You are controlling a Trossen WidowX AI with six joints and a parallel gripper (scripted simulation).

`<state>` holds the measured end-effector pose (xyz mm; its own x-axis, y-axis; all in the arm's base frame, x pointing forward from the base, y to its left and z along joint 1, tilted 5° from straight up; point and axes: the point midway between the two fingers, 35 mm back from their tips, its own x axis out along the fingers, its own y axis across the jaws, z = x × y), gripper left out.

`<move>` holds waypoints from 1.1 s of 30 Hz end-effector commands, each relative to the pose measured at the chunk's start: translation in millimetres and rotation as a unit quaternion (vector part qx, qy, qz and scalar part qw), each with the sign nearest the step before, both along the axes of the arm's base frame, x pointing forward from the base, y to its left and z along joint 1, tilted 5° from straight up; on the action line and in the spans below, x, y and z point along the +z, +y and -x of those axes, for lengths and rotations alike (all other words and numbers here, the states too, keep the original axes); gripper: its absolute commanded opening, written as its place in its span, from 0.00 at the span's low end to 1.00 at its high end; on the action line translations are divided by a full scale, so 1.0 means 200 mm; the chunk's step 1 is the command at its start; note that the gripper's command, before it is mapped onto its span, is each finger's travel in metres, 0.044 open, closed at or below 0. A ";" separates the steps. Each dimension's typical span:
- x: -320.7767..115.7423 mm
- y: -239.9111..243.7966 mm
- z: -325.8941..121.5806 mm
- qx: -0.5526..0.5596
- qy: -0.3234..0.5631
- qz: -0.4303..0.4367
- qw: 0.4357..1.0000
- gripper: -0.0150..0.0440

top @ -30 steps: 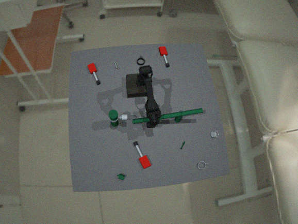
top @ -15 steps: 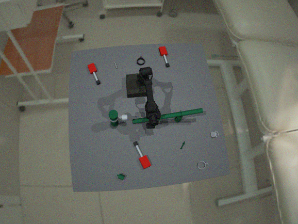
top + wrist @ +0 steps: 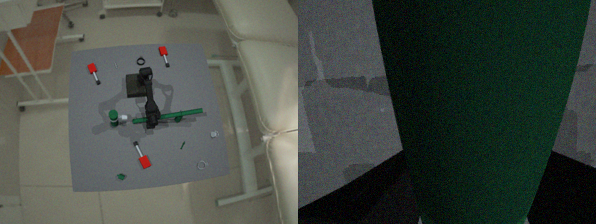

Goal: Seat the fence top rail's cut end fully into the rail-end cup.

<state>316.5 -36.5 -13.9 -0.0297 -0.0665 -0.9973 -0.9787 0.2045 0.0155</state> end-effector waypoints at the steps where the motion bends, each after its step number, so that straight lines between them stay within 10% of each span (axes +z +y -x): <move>1: 0.00 0.00 0.00 0.003 0.002 -0.002 1.000 0.48; 7: 0.02 0.00 0.00 0.003 0.002 -0.002 1.000 0.25; 33: 0.40 -0.08 0.00 0.007 0.034 0.151 0.988 0.25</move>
<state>315.2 -50.8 60.4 -0.1036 -0.3453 -0.9327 -0.9803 0.1943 0.0370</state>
